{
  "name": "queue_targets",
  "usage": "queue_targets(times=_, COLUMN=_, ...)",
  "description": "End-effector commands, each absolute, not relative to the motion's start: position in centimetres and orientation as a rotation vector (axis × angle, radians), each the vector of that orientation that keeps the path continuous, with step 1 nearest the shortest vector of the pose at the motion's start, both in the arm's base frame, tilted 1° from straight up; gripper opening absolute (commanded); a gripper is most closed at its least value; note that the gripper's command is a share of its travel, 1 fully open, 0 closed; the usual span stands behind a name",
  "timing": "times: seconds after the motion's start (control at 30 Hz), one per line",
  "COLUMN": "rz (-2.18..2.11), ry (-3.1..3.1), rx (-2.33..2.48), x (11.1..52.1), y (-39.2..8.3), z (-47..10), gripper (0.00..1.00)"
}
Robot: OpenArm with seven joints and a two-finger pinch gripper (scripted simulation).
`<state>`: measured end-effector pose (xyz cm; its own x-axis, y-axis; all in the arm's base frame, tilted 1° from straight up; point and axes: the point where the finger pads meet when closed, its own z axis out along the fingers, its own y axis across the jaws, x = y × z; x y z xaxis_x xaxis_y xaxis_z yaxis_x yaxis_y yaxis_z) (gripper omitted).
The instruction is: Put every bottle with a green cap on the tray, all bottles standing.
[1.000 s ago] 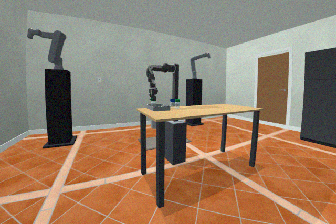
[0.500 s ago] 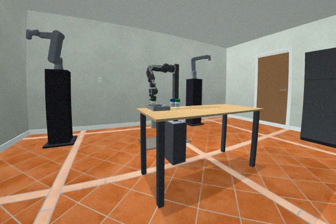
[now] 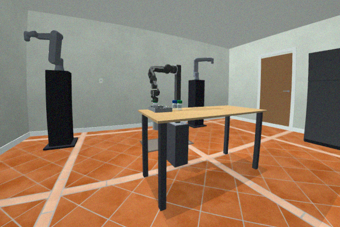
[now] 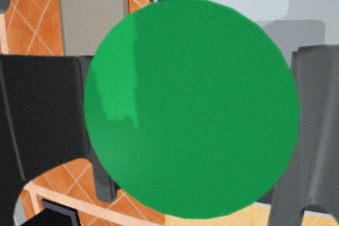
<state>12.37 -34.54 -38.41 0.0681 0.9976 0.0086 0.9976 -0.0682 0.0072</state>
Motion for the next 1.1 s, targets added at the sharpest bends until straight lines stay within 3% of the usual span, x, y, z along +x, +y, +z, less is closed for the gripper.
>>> queue_targets(times=0.0, rz=-0.021, ry=-2.146, rx=-2.295, x=12.39, y=-34.52, z=-38.44, gripper=0.0)
queue_targets(times=0.97, rz=-0.025, ry=-2.148, rx=-2.291, x=12.35, y=-34.4, z=-38.55, gripper=0.0)
queue_targets(times=1.0, rz=-0.02, ry=-2.146, rx=-2.296, x=12.39, y=-34.55, z=-38.43, gripper=0.52)
queue_targets(times=1.07, rz=-0.02, ry=-2.146, rx=-2.296, x=12.39, y=-34.55, z=-38.43, gripper=0.52)
